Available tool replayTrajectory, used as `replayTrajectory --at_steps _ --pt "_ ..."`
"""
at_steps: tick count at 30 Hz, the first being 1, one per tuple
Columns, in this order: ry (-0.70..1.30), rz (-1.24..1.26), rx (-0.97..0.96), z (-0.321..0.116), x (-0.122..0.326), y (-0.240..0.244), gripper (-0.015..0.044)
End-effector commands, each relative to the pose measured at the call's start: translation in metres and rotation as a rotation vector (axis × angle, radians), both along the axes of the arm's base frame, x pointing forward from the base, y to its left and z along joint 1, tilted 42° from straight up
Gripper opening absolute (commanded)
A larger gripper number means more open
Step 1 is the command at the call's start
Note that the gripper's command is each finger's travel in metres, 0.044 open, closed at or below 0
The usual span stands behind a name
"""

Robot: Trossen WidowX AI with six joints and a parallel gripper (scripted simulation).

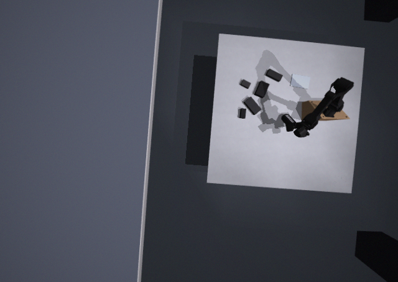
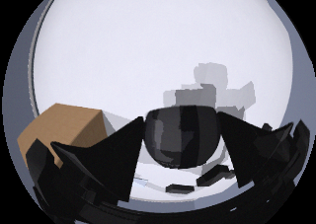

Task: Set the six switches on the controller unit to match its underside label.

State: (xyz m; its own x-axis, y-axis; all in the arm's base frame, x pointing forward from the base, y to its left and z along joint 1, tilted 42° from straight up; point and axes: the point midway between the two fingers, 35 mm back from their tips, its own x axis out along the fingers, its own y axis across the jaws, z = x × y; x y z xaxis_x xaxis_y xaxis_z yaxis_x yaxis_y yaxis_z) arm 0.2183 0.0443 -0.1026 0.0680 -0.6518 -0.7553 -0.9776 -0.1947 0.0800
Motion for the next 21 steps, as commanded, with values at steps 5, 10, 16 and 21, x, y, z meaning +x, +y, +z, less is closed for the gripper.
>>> replayTrajectory --at_steps 5,10,16,21 --pt "0.009 -0.010 -0.014 -0.008 -0.003 -0.003 0.0338" --pt "0.009 -0.010 -0.014 -0.012 -0.003 -0.003 0.0338" --pt "0.008 -0.010 -0.013 -0.017 -0.004 -0.002 0.0338" --pt "0.008 -0.010 -0.013 -0.021 -0.004 -0.002 0.0338"
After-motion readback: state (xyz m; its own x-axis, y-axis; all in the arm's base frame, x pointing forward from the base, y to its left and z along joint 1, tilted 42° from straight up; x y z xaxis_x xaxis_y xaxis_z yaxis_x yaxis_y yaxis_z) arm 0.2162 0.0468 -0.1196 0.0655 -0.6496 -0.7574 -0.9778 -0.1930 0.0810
